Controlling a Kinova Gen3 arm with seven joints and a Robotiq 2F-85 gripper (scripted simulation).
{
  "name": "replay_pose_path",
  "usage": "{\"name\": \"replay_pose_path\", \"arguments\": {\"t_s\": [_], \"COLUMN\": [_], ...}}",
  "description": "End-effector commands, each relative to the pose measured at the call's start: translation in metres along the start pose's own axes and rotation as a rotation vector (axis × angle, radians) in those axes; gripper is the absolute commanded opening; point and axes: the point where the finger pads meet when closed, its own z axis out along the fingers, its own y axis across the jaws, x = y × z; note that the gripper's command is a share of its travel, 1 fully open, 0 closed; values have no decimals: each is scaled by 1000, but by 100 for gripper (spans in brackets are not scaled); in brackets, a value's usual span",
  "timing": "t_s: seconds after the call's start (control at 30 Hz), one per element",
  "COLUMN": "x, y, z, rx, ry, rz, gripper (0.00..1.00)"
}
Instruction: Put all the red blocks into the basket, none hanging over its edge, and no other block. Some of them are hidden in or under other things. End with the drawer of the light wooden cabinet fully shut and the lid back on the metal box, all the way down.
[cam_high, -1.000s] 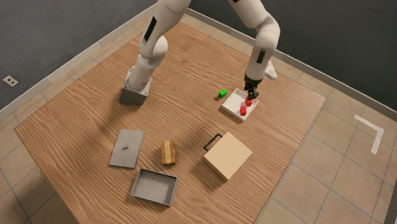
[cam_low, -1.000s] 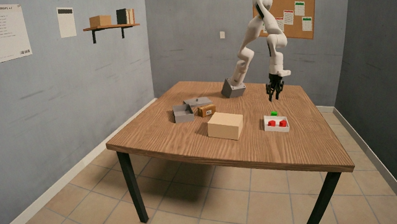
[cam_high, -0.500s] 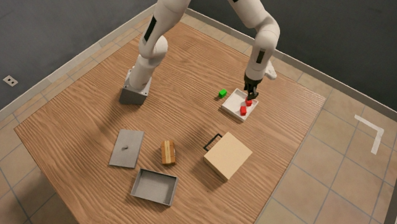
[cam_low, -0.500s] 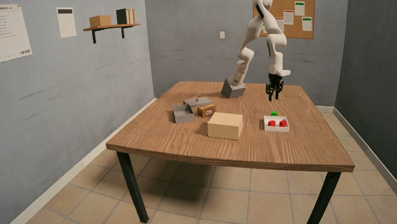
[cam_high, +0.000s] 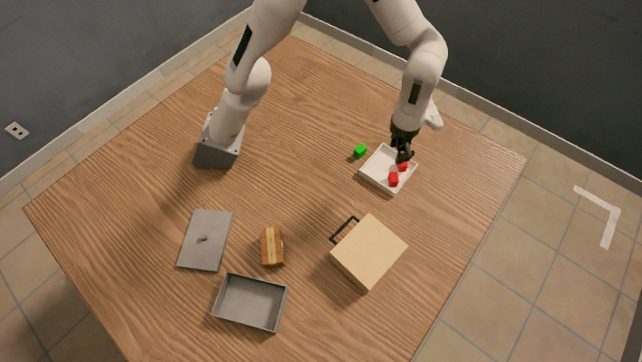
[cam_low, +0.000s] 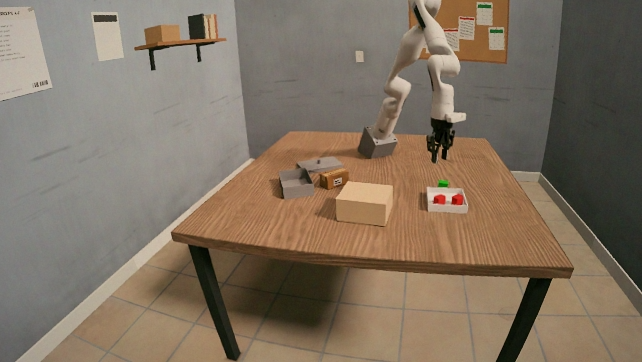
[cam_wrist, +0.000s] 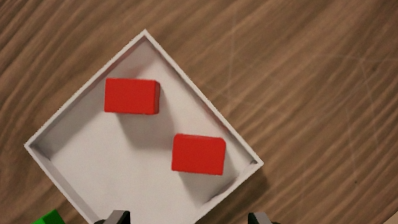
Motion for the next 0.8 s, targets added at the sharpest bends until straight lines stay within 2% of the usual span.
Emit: {"name": "replay_pose_path", "arguments": {"t_s": [0.0, 0.77], "x": [-5, -53], "y": [4, 13], "z": [-2, -1], "rx": [-9, -12], "ry": [5, 3], "rz": [-4, -110], "gripper": [61, 61]}}
